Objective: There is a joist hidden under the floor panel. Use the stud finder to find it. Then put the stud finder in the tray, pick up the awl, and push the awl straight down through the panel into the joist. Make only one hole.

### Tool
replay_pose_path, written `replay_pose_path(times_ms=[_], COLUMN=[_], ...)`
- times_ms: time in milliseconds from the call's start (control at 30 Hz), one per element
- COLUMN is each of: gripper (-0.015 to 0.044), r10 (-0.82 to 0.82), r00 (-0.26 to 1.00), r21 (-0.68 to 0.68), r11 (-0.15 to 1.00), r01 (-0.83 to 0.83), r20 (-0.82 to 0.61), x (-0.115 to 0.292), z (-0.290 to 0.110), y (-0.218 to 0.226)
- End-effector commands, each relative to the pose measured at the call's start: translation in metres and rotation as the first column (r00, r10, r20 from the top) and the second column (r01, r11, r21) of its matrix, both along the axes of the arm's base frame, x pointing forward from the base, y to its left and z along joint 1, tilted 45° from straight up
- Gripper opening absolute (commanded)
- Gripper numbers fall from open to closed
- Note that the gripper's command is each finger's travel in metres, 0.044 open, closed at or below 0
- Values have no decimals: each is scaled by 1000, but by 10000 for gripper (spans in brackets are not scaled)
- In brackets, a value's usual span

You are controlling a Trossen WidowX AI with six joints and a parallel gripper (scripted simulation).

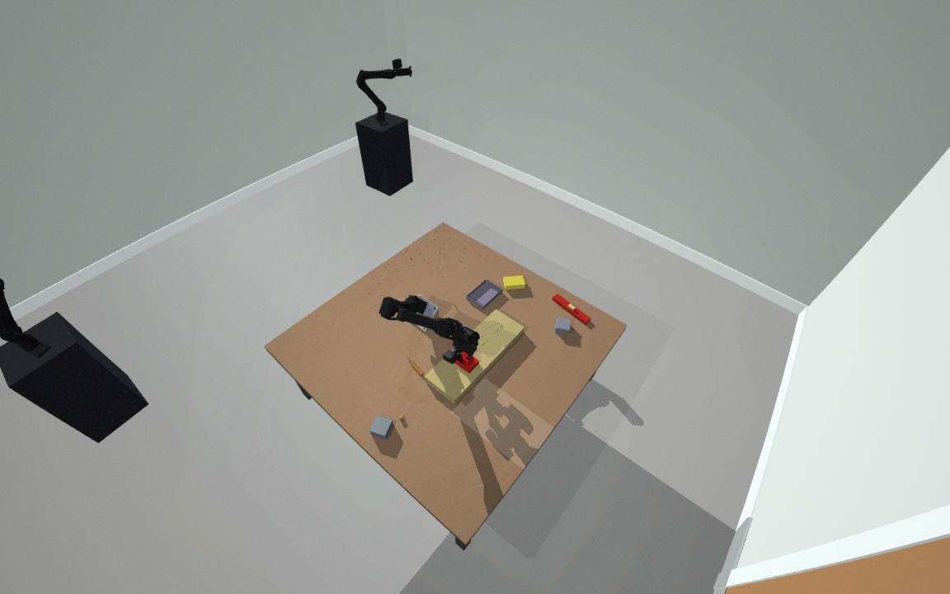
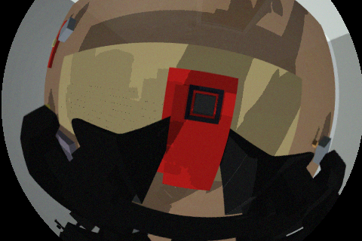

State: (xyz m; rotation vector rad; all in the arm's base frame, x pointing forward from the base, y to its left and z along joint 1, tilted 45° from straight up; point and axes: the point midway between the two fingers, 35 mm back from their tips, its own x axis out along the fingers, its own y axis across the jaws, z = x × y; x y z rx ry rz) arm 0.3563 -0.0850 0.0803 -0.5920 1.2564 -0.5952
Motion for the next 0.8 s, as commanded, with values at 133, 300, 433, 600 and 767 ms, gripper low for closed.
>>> replay_pose_path(times_ms=[133,300,433,600,767], gripper=[0,0,0,0,0], r10=[-2,-2,-2,-2,-2], r00=[1000,1000,1000,1000,1000], r21=[-6,-7,-8,-8,-9], r11=[1000,1000,1000,1000,1000], r01=[2,2,2,2,2], r20=[-3,-3,-3,-3,-3], x=[-3,-4,-5,-6,-7], z=[17,27,35,45,54], y=[-18,-28,-36,-45,-55])
